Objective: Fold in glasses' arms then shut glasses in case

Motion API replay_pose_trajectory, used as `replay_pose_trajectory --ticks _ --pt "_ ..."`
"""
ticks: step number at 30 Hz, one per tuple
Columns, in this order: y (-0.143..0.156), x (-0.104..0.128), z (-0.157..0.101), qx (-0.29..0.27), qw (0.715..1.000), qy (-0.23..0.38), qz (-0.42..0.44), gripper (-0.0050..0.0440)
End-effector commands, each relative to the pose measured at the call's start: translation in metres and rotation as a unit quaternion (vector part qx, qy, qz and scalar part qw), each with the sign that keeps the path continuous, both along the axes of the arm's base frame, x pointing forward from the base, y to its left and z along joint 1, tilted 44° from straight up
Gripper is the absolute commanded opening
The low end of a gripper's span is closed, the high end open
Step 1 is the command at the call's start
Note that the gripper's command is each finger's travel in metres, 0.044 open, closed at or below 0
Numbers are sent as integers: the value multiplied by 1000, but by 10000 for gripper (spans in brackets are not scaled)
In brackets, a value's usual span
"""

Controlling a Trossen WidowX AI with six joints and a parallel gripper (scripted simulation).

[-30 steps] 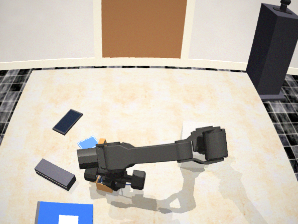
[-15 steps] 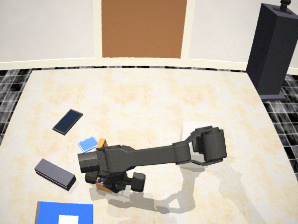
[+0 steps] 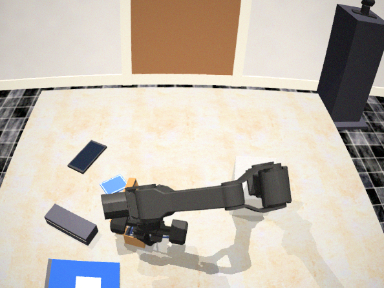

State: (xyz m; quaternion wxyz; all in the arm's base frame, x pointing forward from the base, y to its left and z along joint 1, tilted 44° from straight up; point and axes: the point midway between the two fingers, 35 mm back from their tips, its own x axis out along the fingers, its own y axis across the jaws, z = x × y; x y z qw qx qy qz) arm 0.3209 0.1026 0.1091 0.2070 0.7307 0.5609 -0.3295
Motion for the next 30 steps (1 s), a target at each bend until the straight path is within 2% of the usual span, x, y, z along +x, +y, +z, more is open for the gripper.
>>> replay_pose_trajectory --ticks 1,30 --pt "-2 -2 -5 1 1000 4 1 0" --pt "-12 -6 -15 1 1000 4 1 0"
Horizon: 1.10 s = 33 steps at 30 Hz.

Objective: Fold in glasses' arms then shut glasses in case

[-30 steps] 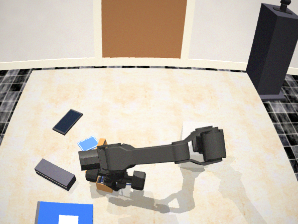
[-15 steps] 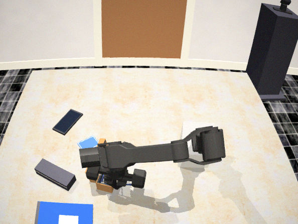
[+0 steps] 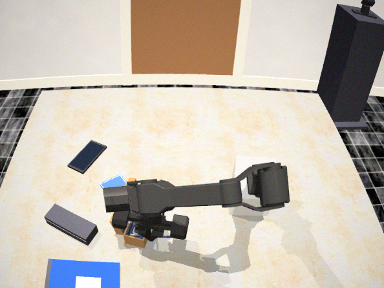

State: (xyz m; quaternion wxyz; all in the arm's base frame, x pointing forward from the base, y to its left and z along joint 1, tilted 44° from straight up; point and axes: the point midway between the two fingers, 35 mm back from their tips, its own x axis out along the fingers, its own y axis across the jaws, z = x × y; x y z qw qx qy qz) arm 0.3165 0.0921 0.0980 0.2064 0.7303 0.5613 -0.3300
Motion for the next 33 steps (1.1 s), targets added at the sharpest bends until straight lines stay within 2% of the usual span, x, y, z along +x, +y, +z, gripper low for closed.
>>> replay_pose_trajectory --ticks 1,33 --pt "-2 -2 -5 0 1000 3 0 0" --pt "-11 -5 -17 0 1000 3 0 0"
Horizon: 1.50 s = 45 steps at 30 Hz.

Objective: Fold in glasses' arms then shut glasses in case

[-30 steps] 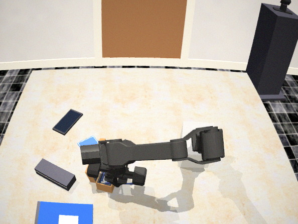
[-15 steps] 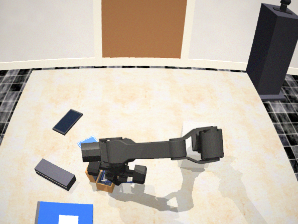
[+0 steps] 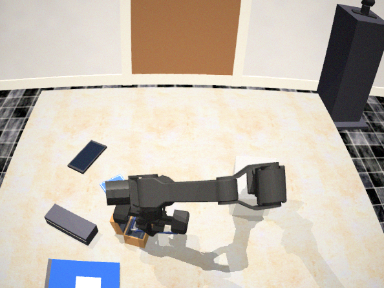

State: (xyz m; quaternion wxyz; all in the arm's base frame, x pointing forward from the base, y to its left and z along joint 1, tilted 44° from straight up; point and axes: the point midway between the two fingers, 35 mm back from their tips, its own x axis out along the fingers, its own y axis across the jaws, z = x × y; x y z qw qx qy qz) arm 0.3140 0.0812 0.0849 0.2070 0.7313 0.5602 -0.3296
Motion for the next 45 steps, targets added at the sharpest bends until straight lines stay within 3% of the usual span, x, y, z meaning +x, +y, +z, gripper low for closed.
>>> replay_pose_trajectory --ticks 1,45 --pt "-1 -2 -5 1 1000 4 1 0" --pt "-15 -5 -21 1 1000 4 1 0"
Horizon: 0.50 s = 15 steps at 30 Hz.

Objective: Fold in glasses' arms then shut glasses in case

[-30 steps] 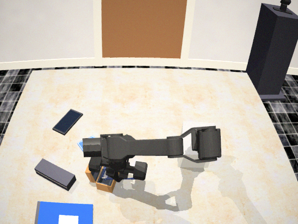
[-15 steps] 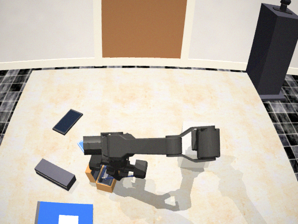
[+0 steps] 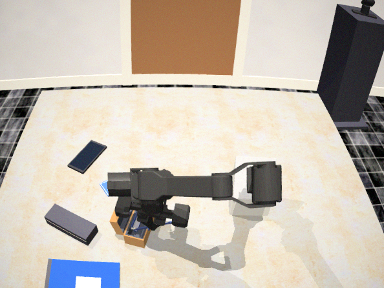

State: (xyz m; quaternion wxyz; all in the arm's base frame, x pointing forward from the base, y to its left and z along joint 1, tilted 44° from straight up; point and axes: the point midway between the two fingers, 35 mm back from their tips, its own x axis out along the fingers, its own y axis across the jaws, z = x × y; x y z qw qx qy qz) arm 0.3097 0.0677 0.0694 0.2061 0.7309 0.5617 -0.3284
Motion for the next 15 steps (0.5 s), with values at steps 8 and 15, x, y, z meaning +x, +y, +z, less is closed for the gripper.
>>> replay_pose_trajectory --ticks 8,15 --pt "-4 -1 -7 -1 1000 4 0 0" --pt "-6 -1 -10 -1 1000 4 0 0"
